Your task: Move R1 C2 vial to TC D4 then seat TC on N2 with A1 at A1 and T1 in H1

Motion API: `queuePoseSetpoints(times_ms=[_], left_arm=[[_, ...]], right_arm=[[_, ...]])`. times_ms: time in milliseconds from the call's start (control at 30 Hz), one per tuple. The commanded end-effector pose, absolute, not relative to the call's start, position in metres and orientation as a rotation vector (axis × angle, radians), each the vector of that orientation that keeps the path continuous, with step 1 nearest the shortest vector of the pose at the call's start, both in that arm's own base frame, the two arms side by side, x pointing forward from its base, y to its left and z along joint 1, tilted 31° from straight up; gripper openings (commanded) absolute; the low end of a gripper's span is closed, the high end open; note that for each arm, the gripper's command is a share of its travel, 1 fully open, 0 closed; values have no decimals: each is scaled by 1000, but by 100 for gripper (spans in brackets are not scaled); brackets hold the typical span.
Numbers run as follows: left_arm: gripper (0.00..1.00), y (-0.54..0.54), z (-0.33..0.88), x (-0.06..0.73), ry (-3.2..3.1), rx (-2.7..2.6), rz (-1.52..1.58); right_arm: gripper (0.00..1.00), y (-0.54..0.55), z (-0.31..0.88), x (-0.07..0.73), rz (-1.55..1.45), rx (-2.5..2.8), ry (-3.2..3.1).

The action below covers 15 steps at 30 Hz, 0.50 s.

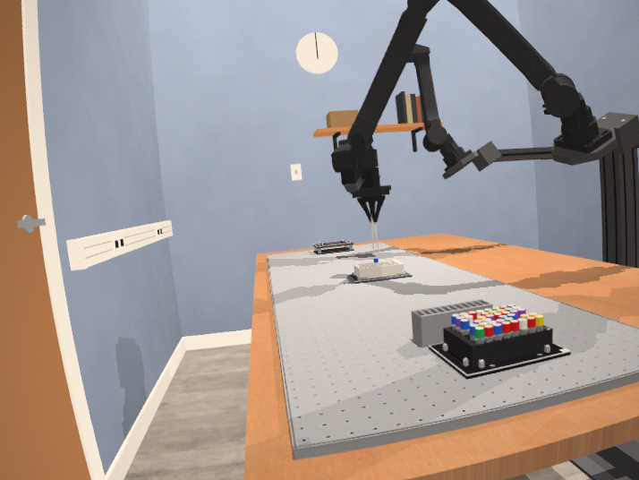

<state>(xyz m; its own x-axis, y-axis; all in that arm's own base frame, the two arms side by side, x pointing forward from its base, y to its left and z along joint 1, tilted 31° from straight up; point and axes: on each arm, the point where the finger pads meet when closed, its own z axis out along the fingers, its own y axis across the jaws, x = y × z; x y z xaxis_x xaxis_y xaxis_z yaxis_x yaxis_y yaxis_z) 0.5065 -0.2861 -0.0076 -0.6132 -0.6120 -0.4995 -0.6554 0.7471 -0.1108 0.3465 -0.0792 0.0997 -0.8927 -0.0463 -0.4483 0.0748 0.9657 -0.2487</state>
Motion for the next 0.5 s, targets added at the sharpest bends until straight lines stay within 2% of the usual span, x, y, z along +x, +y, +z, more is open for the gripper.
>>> queuePoseSetpoints(times_ms=[0,467], left_arm=[[11,-300,7,514,2408,-958,63],[11,-302,21,507,2408,-958,61]], right_arm=[[100,-80,109,354,-363,4,2627],[100,-80,109,354,-363,4,2627]])
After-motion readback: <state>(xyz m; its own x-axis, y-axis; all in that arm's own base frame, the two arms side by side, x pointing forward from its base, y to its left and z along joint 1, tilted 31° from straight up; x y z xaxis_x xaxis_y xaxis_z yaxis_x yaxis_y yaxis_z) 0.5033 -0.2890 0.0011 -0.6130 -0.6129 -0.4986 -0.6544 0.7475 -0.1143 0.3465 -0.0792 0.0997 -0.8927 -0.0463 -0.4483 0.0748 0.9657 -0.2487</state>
